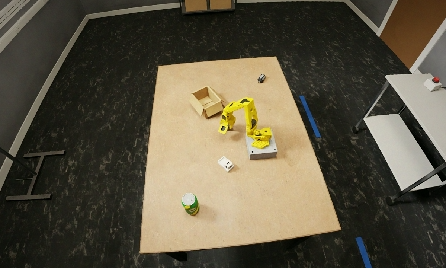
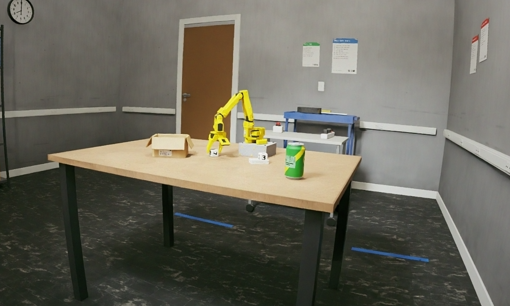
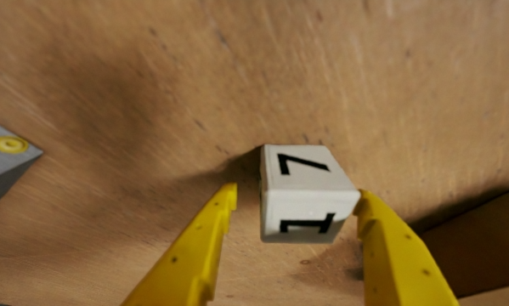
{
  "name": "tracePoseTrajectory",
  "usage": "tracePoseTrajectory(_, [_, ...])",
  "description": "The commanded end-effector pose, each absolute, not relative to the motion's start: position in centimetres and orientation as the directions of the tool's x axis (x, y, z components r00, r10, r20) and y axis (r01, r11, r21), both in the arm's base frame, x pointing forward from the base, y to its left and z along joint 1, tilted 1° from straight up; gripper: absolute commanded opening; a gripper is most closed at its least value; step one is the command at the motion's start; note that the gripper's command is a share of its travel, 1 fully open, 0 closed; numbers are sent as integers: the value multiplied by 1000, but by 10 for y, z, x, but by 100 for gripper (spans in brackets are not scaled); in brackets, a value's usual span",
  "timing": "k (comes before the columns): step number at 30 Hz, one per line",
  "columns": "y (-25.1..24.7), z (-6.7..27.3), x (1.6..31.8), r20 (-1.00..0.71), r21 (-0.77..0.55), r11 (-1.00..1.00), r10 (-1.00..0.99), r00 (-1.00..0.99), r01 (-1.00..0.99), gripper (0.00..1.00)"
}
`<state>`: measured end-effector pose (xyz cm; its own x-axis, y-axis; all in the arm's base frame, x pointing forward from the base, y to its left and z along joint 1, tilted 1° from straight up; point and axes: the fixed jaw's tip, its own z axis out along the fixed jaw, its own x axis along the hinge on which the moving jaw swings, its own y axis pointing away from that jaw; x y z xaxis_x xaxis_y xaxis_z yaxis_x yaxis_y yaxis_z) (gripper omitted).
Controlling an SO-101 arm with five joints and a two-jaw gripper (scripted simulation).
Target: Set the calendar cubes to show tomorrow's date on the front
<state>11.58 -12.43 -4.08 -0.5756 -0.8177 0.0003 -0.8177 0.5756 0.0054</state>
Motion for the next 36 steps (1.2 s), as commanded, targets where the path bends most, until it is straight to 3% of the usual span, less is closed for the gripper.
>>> tracePoseTrajectory(1, [-120,-44,115,-5,27,573,-819,-573,-819,33])
tracePoseTrajectory(36, [-125,-44,122,-5,27,573,-819,-573,-819,21])
